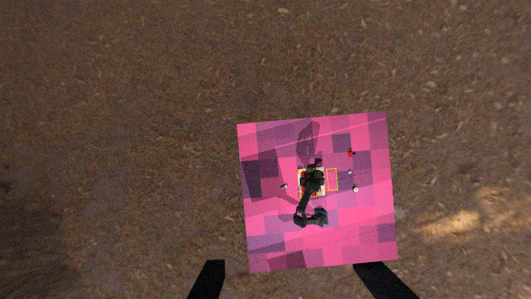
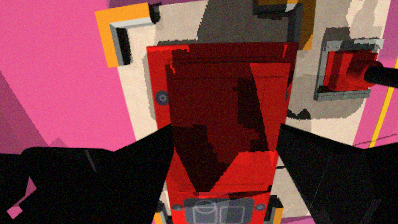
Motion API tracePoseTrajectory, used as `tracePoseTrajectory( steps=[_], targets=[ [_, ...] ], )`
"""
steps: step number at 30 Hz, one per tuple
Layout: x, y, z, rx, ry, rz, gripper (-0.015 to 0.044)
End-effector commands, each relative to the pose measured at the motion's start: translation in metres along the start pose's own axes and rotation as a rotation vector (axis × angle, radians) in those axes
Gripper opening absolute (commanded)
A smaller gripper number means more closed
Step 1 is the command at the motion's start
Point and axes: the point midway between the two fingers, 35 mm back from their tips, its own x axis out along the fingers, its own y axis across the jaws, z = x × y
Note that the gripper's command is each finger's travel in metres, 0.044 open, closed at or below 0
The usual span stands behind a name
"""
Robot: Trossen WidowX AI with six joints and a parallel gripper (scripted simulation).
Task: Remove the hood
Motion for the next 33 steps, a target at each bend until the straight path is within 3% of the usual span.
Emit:
tracePoseTrajectory(
  steps=[1,8,33],
  targets=[
    [-0.001,0.000,0.000,-0.002,0.001,-0.001,0.0190],
    [-0.005,0.000,0.000,-0.001,0.001,-0.001,0.0006],
    [-0.021,0.000,0.000,0.000,0.000,-0.002,0.0000]
  ],
)
